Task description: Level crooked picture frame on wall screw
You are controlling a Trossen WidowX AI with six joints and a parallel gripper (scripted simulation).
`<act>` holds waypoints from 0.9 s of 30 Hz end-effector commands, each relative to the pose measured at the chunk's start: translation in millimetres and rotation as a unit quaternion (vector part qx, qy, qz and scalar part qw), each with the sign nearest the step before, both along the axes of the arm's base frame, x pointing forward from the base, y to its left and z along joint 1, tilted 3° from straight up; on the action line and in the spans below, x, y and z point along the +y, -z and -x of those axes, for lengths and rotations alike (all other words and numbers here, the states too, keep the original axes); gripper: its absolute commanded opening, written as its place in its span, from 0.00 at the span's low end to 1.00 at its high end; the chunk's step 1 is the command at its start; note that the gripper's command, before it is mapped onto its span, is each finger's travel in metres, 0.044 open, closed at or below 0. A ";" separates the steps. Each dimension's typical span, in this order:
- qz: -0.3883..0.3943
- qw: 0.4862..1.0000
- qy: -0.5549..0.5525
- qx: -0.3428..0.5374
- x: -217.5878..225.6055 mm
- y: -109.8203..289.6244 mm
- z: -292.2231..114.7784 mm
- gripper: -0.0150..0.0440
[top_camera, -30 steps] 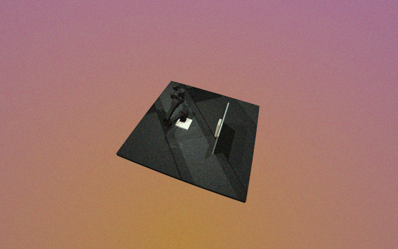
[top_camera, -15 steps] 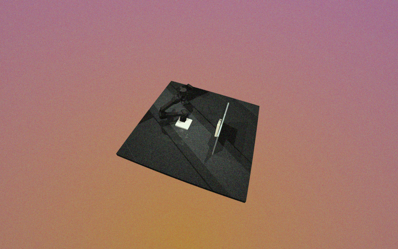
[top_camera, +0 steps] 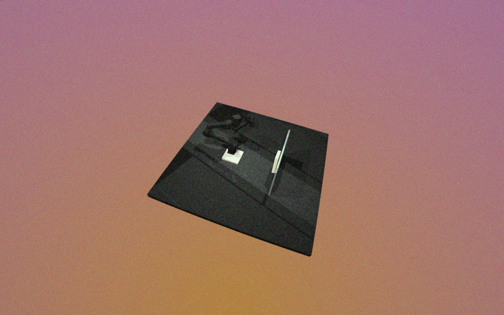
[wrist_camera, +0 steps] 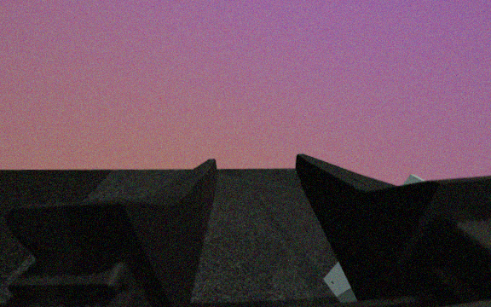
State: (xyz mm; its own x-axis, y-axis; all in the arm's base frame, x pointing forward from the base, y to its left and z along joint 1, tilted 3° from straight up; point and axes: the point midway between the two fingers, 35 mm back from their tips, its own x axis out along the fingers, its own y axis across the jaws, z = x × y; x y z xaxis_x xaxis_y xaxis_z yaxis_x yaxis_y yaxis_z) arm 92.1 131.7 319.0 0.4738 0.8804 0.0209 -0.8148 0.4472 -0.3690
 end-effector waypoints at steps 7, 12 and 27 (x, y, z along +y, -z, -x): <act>-0.284 0.882 0.260 0.272 -90.4 35.4 -77.2 0.69; -0.387 0.810 0.312 0.311 -124.2 44.8 -84.9 0.69; -0.609 0.622 0.368 0.327 -196.9 65.5 -78.2 0.69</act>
